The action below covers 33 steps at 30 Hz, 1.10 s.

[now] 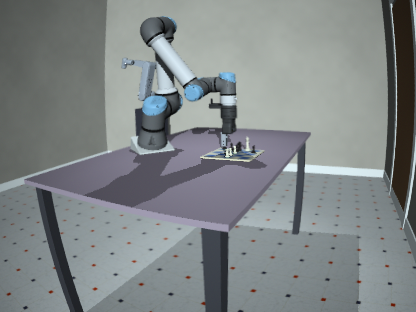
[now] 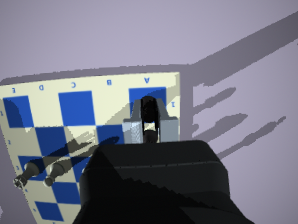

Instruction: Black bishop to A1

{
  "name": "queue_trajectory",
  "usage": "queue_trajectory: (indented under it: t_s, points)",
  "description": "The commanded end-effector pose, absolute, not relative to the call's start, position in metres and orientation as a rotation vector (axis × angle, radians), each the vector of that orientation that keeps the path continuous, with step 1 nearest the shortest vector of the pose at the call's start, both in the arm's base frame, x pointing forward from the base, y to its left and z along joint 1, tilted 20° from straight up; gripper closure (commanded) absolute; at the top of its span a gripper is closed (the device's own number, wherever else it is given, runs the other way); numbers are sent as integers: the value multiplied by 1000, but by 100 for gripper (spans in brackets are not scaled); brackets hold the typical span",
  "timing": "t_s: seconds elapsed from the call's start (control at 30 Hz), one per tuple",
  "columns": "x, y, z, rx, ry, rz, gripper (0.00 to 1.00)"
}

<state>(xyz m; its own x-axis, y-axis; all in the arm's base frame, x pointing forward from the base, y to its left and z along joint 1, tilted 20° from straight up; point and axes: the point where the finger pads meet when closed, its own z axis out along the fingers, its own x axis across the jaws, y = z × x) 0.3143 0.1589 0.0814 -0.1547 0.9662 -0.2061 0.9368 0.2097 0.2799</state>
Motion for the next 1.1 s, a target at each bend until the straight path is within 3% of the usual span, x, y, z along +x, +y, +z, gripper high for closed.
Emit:
queue_trajectory:
  t_s: [0.0, 0.77, 0.8, 0.87, 0.9, 0.97, 1.0, 1.07]
  points:
    - [314, 158, 80, 1782, 2155, 120, 100]
    - [314, 158, 80, 1782, 2155, 120, 100]
    - [314, 158, 80, 1782, 2155, 120, 85]
    - [314, 158, 80, 1782, 2155, 120, 85]
    - [314, 158, 80, 1782, 2155, 120, 71]
    - [314, 158, 80, 1782, 2155, 120, 71]
    - [314, 158, 80, 1782, 2155, 120, 56]
    - [314, 158, 80, 1782, 2155, 120, 56]
